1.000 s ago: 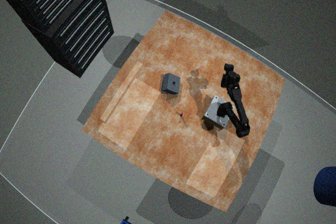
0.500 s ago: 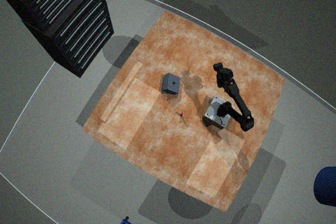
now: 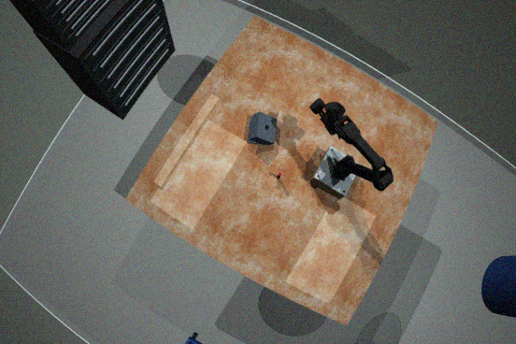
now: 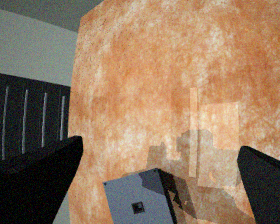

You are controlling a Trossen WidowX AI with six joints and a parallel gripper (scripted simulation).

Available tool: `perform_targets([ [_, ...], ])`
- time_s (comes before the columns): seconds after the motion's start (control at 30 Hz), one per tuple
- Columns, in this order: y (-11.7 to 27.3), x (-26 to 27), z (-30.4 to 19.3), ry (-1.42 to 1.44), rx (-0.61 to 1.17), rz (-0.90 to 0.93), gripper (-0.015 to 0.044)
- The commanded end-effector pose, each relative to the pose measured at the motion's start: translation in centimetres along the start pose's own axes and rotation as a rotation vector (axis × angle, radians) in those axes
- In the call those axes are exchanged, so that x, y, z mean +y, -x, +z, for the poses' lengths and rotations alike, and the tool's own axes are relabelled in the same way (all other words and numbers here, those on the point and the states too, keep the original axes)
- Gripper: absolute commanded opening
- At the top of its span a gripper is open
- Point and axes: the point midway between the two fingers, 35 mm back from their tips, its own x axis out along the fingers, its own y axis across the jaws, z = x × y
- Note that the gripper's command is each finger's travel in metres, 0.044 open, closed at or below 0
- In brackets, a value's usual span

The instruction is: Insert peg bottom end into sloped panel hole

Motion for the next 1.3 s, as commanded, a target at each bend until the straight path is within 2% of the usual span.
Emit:
perform_targets([
  [0.0, -0.4, 0.3, -1.5, 0.086, 0.054, -0.019, 0.0440],
  [0.67, -1.3, 1.2, -10.1, 0.515, 0.315, -0.074, 0.0440],
  [1.27, -1.0, -0.1, -17.8, 0.959, 0.528, -0.101, 0.0440],
])
